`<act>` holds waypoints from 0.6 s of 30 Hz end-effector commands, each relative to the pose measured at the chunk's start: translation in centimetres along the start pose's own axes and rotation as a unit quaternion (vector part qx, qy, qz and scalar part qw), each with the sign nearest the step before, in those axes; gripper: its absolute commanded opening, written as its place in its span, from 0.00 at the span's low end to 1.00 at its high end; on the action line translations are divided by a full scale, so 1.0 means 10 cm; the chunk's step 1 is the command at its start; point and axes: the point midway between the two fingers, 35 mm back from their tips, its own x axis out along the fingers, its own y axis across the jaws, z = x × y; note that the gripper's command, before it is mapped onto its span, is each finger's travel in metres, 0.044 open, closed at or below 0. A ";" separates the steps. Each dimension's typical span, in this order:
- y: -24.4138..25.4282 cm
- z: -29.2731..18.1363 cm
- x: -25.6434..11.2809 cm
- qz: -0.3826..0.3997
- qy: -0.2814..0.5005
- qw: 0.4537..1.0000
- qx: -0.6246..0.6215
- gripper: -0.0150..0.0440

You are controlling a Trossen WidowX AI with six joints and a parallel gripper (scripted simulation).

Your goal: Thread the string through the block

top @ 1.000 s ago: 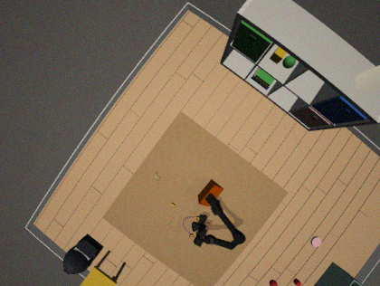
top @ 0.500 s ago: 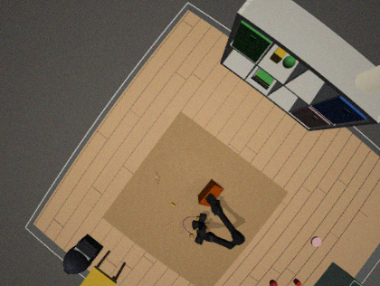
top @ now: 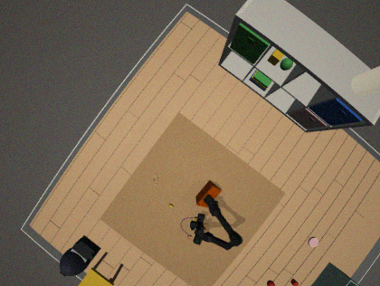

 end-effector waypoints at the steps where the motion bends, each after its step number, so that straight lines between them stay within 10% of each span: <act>1: 0.00 0.00 0.00 0.000 0.000 1.000 0.000 0.25; 18: 0.01 -0.02 0.02 0.004 -0.039 0.999 -0.001 0.25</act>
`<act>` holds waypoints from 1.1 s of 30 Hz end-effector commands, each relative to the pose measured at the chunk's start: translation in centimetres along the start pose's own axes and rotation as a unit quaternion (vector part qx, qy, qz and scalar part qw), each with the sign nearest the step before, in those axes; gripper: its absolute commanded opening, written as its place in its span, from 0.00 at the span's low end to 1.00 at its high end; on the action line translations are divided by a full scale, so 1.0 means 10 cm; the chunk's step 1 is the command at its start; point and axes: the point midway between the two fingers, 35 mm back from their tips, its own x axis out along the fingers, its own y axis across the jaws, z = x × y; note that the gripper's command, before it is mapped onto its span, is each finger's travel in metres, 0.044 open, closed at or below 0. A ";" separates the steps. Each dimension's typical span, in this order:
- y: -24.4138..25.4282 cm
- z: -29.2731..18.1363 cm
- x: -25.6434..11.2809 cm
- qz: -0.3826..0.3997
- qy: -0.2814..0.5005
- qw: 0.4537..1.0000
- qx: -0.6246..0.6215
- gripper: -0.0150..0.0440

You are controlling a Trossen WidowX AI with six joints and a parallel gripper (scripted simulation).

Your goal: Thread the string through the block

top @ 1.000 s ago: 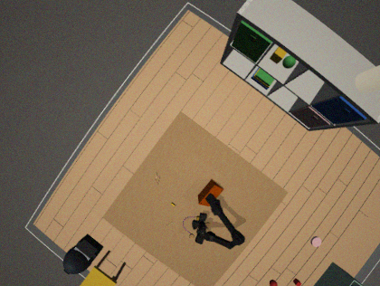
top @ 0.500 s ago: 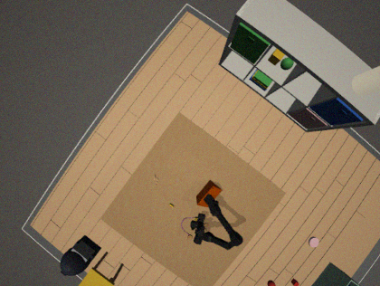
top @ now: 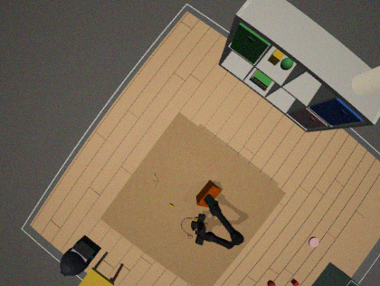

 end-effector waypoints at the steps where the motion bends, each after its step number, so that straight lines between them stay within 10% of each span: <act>1: 0.00 -0.01 0.01 0.000 -0.008 1.000 0.002 0.25; 33: -0.03 -0.35 0.00 0.007 -0.008 1.000 0.002 0.25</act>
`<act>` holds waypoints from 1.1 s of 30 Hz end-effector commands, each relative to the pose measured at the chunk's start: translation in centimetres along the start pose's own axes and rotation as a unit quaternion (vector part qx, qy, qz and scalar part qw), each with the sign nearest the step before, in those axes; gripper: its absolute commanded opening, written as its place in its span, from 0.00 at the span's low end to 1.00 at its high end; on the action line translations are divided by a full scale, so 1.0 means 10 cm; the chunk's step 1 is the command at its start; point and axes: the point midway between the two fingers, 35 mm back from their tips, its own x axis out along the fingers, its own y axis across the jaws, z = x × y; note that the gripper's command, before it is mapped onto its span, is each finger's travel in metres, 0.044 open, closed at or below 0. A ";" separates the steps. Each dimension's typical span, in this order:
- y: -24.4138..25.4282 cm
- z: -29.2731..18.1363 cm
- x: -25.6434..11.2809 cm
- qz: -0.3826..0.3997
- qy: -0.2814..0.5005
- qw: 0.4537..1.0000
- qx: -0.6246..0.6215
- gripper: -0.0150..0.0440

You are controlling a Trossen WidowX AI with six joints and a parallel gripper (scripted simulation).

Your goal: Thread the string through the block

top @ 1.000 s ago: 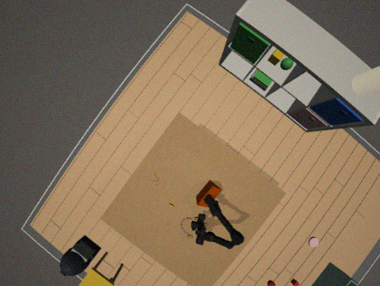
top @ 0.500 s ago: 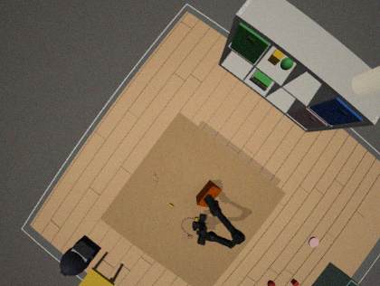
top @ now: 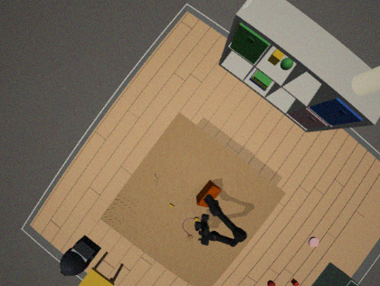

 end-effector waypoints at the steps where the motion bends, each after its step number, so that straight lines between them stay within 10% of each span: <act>1: -0.02 -0.06 0.00 0.000 0.000 1.000 0.001 0.25; 33: -0.05 -0.50 -0.04 0.013 0.001 1.000 0.002 0.25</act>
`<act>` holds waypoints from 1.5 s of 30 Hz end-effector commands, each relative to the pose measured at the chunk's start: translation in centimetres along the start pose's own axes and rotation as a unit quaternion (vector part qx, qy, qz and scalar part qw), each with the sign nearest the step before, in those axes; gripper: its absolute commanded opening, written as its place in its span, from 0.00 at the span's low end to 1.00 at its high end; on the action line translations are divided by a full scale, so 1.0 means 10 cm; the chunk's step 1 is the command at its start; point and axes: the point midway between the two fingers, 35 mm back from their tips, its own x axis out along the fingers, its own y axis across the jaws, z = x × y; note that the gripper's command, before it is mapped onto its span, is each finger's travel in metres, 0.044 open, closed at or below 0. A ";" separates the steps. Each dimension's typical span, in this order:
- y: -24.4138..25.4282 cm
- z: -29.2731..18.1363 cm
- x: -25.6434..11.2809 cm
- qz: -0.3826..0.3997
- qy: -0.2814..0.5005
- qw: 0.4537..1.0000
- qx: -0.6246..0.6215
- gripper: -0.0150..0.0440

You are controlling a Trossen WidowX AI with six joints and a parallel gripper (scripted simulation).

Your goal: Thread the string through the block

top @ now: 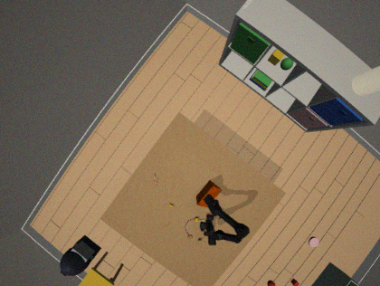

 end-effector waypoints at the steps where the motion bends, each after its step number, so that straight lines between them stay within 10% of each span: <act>1: -0.03 -0.06 0.00 -0.001 -0.001 1.000 0.002 0.25; 23: -0.02 -0.31 0.09 -0.025 -0.001 1.000 -0.003 0.25; 31: 0.01 -0.28 -0.01 -0.020 -0.001 1.000 -0.005 0.61; 37: 0.05 -0.23 -0.71 -0.019 -0.003 1.000 -0.005 0.61; 45: 0.07 -0.23 -0.70 -0.014 -0.004 1.000 -0.007 0.70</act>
